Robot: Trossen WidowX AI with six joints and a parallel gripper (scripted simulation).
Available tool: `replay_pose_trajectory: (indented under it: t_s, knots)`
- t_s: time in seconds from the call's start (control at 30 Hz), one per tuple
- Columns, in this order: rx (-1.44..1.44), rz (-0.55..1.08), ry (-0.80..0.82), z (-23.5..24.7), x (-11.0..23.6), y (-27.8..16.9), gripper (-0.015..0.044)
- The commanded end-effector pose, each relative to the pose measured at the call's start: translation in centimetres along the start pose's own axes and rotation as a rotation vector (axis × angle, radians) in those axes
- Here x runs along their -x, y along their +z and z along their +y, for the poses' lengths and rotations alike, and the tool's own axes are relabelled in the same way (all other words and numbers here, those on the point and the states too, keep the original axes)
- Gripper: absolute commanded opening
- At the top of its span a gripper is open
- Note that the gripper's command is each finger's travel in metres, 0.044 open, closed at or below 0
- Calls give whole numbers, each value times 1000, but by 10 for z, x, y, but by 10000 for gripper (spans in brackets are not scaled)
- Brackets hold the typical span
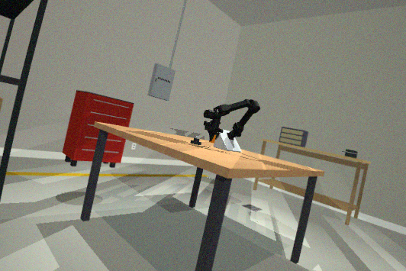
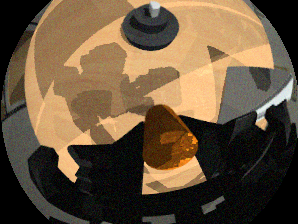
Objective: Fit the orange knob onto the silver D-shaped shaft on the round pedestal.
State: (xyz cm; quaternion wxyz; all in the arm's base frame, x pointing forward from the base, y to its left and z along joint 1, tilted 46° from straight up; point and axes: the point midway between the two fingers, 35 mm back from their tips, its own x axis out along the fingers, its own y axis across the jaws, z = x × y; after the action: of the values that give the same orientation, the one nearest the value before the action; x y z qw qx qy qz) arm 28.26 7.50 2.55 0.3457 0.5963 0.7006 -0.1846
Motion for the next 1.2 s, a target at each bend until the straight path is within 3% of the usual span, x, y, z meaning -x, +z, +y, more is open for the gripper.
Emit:
replay_pose_trajectory:
  t_s: [0.0, 0.37, 0.67, 1.17]
  knots:
    - [10, -13, 13, 3, 29, 1, 0]
    - [11, -2, 12, -5, 97, -6, 0]
    - [6, 1, 49, -6, 99, -7, 0]
    - [-3, 4, 370, -16, 128, -19, 0]
